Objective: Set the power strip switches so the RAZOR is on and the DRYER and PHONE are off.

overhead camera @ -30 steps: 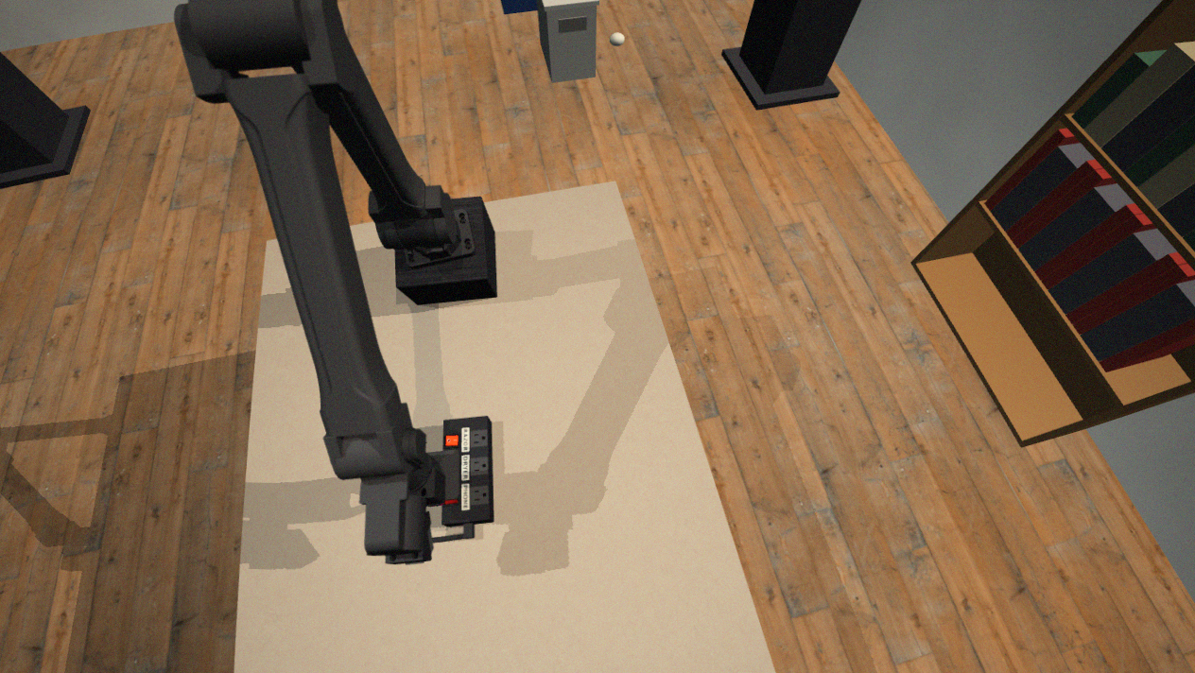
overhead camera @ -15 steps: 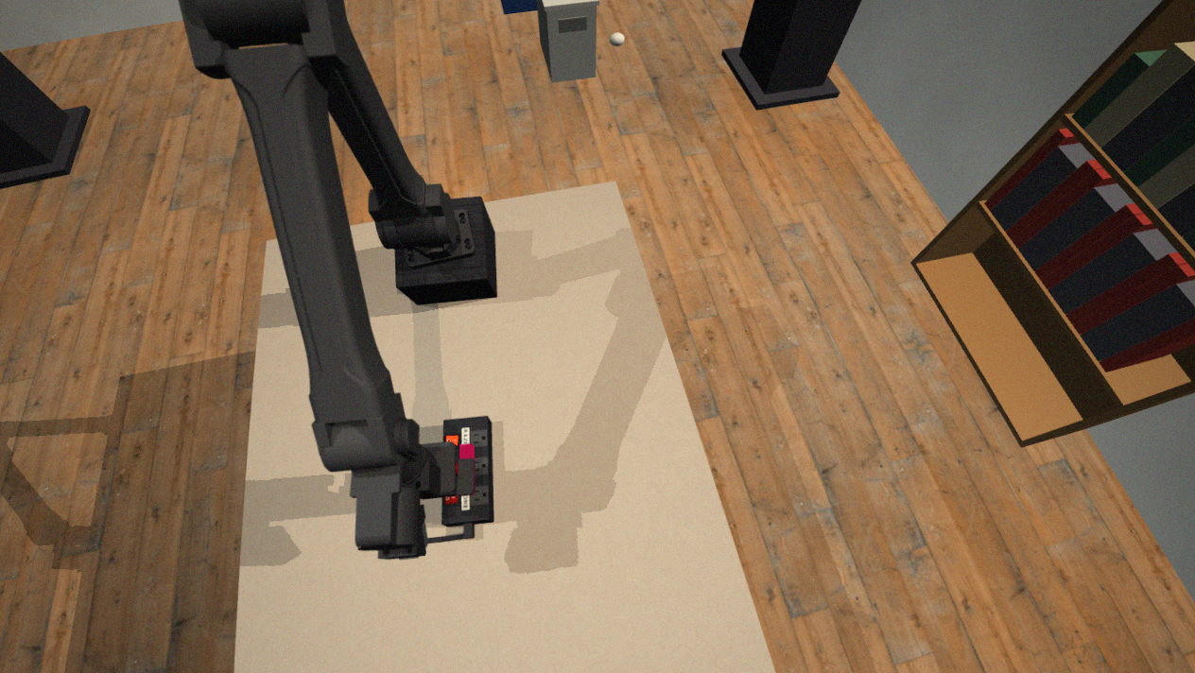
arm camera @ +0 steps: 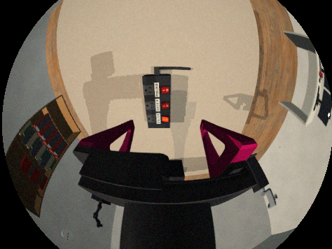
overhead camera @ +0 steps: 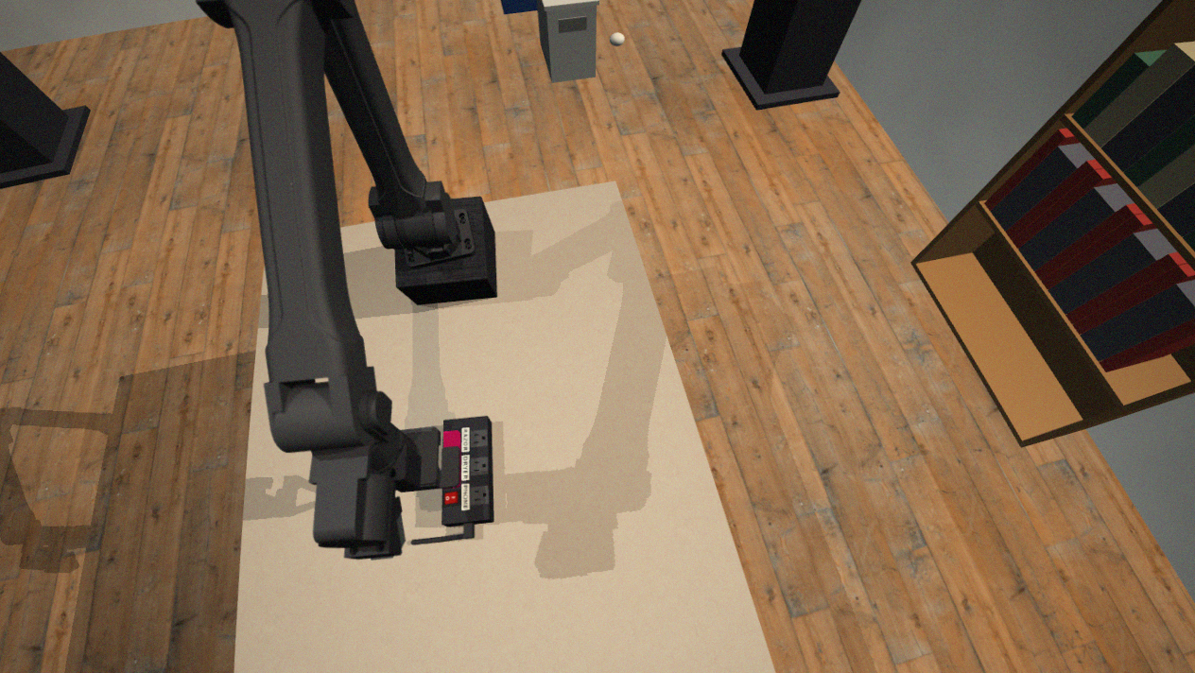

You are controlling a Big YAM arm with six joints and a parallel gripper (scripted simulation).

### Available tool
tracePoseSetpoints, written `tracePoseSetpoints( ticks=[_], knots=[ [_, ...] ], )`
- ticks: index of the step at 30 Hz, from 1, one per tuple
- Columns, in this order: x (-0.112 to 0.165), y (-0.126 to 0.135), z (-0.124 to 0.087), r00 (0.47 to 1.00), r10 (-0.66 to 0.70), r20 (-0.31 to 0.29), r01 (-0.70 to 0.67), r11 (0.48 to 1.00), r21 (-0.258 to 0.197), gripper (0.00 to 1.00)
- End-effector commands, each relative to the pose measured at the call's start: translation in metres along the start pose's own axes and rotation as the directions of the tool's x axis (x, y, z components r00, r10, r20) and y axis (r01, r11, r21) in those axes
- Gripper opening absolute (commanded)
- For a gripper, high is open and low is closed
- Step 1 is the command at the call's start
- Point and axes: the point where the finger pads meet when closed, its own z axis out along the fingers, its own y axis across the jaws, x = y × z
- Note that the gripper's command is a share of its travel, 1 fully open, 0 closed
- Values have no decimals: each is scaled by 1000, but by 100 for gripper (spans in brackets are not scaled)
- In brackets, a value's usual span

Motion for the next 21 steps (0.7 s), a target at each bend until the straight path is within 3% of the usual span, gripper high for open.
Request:
tracePoseSetpoints(
  ticks=[1, 21],
  knots=[
    [-24, 2, -20, 999, 0, 34, 0, 1000, -5, 100],
    [-20, 2, -19, 999, 0, 36, 0, 1000, -5, 100]
  ],
)
